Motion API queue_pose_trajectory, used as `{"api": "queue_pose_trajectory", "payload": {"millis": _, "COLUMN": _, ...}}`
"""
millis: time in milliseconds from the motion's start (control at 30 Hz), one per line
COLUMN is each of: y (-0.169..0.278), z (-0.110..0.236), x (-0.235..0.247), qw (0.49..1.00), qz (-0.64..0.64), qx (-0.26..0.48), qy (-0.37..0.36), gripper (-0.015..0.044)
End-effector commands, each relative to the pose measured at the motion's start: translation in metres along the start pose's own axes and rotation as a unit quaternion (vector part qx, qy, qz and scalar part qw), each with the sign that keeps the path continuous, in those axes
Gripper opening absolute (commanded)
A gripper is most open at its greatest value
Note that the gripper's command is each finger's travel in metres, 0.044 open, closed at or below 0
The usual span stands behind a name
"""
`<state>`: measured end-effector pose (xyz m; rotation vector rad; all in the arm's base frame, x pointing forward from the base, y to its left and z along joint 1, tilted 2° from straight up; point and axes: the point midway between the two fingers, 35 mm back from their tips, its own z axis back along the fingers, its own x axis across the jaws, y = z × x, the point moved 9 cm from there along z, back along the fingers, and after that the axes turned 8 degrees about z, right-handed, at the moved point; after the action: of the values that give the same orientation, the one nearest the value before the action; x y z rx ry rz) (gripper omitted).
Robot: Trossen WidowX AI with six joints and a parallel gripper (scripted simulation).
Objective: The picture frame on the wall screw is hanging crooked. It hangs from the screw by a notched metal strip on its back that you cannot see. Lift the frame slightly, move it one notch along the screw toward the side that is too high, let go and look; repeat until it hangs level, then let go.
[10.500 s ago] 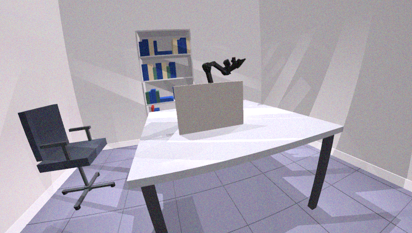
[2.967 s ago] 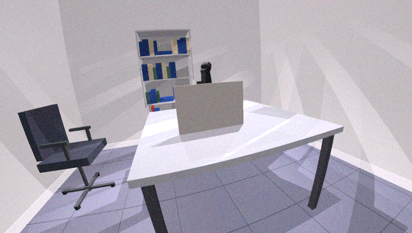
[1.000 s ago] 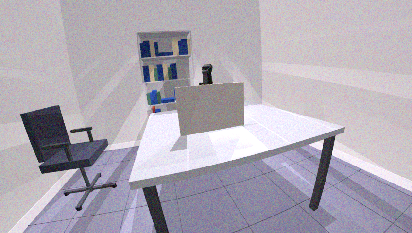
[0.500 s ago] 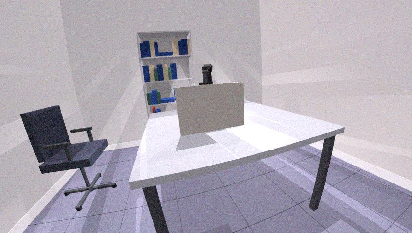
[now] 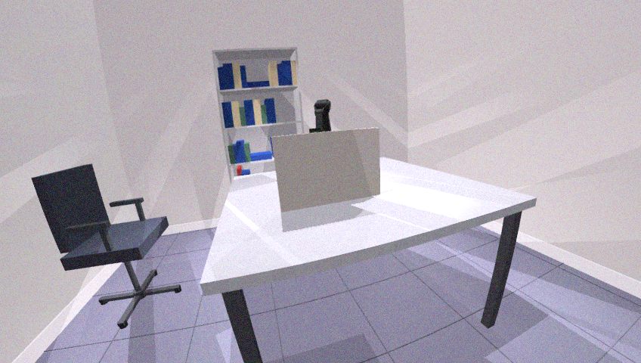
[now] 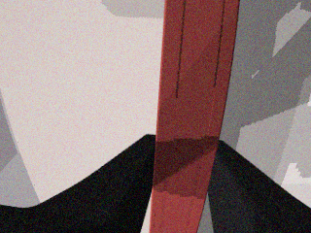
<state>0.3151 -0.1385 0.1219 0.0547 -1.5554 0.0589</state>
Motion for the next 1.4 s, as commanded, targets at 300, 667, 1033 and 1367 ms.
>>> {"api": "queue_pose_trajectory", "payload": {"millis": 300, "y": -0.0006, "z": -0.0002, "x": 0.0047, "qw": 1.000, "qz": -0.003, "qx": -0.001, "qy": 0.000, "gripper": 0.0000}}
{"api": "queue_pose_trajectory", "payload": {"millis": 667, "y": -0.0011, "z": -0.0002, "x": 0.0082, "qw": 1.000, "qz": -0.003, "qx": -0.001, "qy": 0.000, "gripper": 0.0000}}
{"api": "queue_pose_trajectory", "payload": {"millis": 1033, "y": -0.0012, "z": -0.0002, "x": 0.0093, "qw": 1.000, "qz": -0.003, "qx": -0.001, "qy": 0.000, "gripper": 0.0000}}
{"api": "queue_pose_trajectory", "payload": {"millis": 1367, "y": -0.0009, "z": -0.0002, "x": 0.0082, "qw": 1.000, "qz": -0.003, "qx": -0.001, "qy": 0.000, "gripper": 0.0000}}
